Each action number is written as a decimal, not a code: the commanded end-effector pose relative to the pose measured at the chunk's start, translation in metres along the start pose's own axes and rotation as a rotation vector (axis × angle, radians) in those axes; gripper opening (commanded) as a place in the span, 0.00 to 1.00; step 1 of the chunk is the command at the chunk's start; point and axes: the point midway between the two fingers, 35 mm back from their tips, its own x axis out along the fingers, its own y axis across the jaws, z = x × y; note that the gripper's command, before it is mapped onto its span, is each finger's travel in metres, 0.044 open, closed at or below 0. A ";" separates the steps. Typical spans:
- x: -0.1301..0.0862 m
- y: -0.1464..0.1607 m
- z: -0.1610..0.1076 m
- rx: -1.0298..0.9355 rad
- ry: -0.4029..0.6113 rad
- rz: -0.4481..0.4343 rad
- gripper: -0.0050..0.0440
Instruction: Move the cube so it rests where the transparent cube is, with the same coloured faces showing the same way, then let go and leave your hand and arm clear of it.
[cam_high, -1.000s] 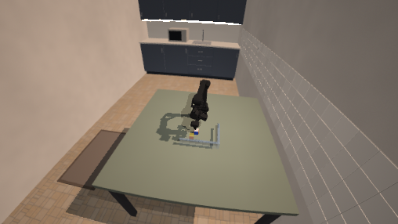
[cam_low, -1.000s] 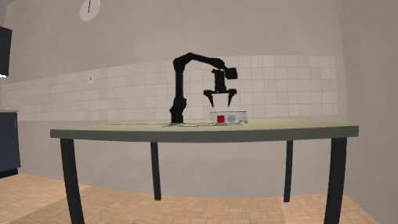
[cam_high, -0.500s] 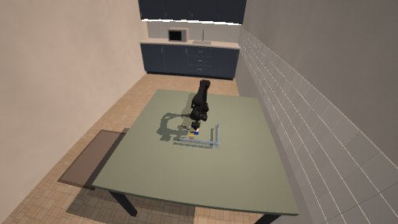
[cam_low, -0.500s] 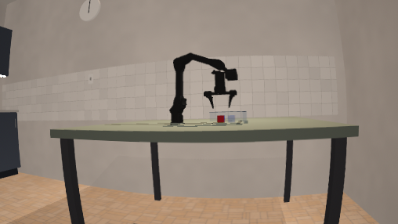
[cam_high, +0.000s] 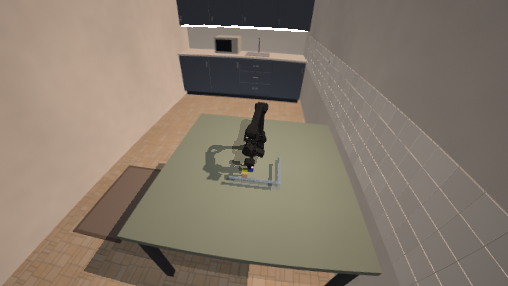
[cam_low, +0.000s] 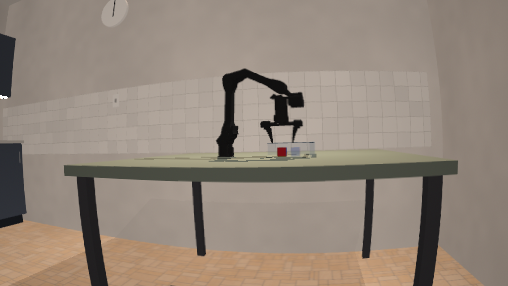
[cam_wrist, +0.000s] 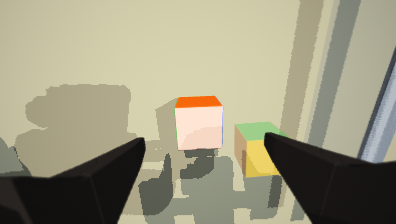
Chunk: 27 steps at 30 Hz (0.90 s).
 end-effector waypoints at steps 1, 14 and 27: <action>0.002 -0.001 0.000 -0.004 0.003 -0.014 1.00; 0.020 -0.001 0.000 -0.004 0.003 -0.014 1.00; 0.031 0.000 0.000 -0.004 0.003 -0.014 0.85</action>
